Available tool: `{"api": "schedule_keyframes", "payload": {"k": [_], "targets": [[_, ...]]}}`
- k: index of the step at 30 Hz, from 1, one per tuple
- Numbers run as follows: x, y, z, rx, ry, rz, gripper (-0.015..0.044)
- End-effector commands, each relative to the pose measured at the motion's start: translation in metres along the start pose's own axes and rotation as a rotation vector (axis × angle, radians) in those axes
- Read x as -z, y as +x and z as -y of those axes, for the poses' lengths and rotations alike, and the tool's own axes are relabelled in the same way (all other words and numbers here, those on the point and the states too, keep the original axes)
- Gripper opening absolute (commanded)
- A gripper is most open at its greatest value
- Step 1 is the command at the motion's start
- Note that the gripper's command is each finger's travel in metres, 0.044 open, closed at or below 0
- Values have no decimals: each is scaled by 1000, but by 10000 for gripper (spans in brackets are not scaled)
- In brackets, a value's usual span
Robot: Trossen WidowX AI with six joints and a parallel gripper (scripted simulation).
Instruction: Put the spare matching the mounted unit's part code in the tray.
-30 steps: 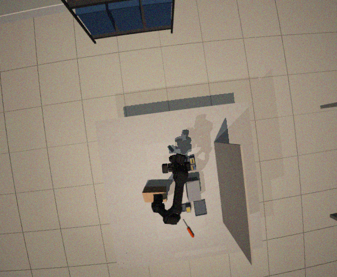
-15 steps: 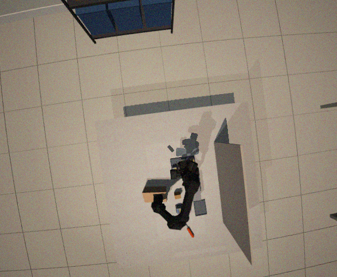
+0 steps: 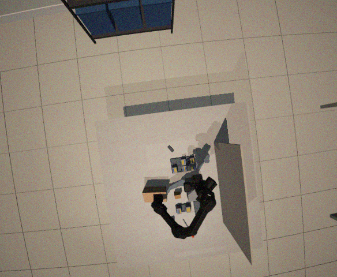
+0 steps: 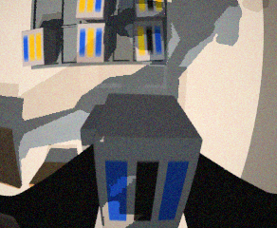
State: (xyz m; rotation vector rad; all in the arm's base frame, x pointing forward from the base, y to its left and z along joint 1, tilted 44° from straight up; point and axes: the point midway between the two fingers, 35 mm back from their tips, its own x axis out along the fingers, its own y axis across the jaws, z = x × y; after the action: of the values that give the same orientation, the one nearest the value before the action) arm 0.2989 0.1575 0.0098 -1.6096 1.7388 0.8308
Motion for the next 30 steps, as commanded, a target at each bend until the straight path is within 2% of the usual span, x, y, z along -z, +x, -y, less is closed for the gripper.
{"api": "schedule_keyframes", "payload": {"k": [1,16,30], "targets": [[29,-6,18,16,1,7,0],[152,-8,57,28,12,-22,0],[275,-3,53,8,29,-93,0]]}}
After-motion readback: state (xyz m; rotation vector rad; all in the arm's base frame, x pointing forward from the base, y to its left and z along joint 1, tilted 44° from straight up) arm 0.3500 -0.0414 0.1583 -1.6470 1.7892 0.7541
